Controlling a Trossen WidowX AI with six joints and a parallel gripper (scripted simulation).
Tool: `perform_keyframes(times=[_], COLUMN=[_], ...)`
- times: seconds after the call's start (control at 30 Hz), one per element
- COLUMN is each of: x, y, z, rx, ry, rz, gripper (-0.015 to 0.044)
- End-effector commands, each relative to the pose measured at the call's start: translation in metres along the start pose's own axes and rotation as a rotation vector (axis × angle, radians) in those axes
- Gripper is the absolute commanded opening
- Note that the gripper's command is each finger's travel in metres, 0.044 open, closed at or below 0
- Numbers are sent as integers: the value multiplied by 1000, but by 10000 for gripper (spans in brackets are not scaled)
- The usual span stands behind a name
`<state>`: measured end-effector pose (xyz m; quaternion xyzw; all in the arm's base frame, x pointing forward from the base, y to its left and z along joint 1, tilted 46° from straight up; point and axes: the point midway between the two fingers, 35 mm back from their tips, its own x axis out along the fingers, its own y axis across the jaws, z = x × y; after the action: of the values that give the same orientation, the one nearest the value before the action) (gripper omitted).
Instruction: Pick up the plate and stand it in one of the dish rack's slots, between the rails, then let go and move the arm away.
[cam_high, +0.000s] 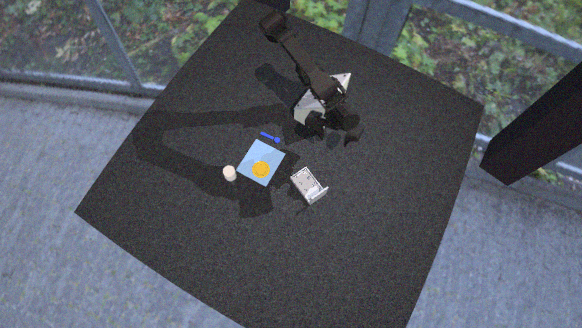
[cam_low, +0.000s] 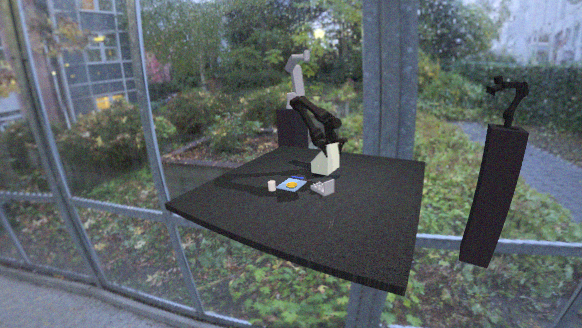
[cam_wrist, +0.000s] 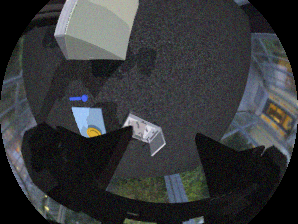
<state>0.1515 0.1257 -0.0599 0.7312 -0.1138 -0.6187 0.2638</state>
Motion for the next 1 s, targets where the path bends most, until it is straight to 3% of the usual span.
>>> perform_keyframes(times=[0.0,0.97], x=[0,-14], y=[0,33], z=[0,-69], rx=[6,982], ry=[0,0], rz=[0,71], gripper=[400,400])
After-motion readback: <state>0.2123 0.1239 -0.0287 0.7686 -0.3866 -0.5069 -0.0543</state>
